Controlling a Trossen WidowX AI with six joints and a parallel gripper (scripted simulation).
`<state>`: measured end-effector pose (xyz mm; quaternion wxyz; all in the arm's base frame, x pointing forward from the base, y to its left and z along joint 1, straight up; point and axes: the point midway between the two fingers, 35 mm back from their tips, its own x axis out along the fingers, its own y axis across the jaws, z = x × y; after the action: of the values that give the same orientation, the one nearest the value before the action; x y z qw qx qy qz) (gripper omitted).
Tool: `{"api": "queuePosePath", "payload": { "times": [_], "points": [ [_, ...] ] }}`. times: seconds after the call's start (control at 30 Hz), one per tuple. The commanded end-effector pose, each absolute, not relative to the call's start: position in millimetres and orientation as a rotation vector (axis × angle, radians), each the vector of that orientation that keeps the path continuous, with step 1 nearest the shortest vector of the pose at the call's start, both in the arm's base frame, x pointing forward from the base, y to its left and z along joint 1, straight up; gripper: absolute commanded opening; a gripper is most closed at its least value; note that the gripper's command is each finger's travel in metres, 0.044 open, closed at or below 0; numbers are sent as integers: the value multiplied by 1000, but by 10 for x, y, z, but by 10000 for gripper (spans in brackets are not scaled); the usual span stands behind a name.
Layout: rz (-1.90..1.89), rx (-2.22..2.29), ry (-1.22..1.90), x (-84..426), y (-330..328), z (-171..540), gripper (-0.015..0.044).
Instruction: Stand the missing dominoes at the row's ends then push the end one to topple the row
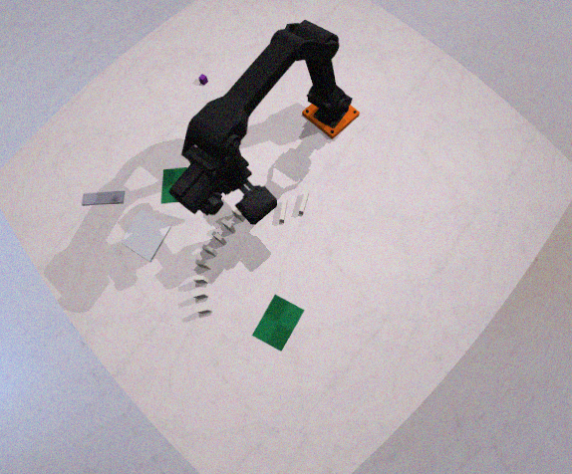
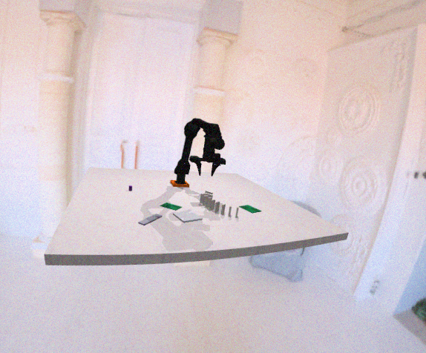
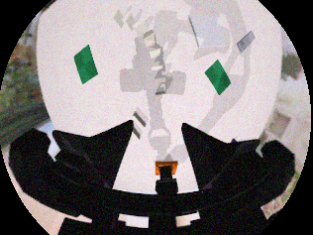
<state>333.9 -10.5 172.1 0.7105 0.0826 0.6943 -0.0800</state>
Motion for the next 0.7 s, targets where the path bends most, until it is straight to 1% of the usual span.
{"api": "queuePosePath", "payload": {
  "times": [0.0,0.27,0.67],
  "points": [
    [-428,440,1501,3065,85,1525,204],
    [-834,852,1380,2539,299,1098,0],
    [-847,866,1375,2520,304,1083,0]
  ]
}}
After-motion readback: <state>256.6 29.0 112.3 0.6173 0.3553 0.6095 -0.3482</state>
